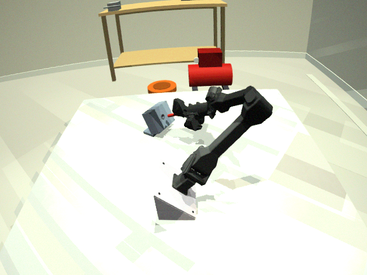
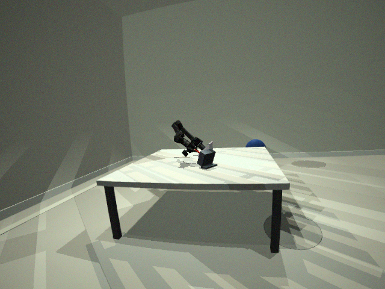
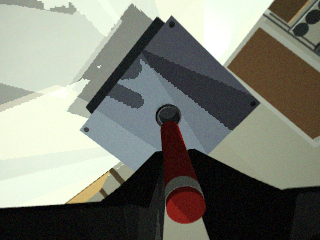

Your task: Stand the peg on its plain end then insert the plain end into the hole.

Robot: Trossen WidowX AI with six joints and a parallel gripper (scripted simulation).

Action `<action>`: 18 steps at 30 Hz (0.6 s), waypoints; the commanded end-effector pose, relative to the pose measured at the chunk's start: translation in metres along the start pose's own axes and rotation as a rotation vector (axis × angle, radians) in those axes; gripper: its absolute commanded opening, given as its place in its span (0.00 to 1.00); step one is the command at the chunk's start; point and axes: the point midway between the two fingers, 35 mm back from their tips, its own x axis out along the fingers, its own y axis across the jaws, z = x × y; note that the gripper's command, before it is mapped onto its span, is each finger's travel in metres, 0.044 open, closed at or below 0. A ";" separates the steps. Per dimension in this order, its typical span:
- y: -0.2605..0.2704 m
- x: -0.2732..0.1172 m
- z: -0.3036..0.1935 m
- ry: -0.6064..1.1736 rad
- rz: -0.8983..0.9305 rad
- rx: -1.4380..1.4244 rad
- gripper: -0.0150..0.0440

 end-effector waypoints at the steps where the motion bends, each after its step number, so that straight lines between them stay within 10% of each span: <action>1: -0.001 0.003 0.001 0.009 -0.009 0.003 0.25; 18: 0.000 0.021 0.001 0.019 -0.012 -0.002 0.25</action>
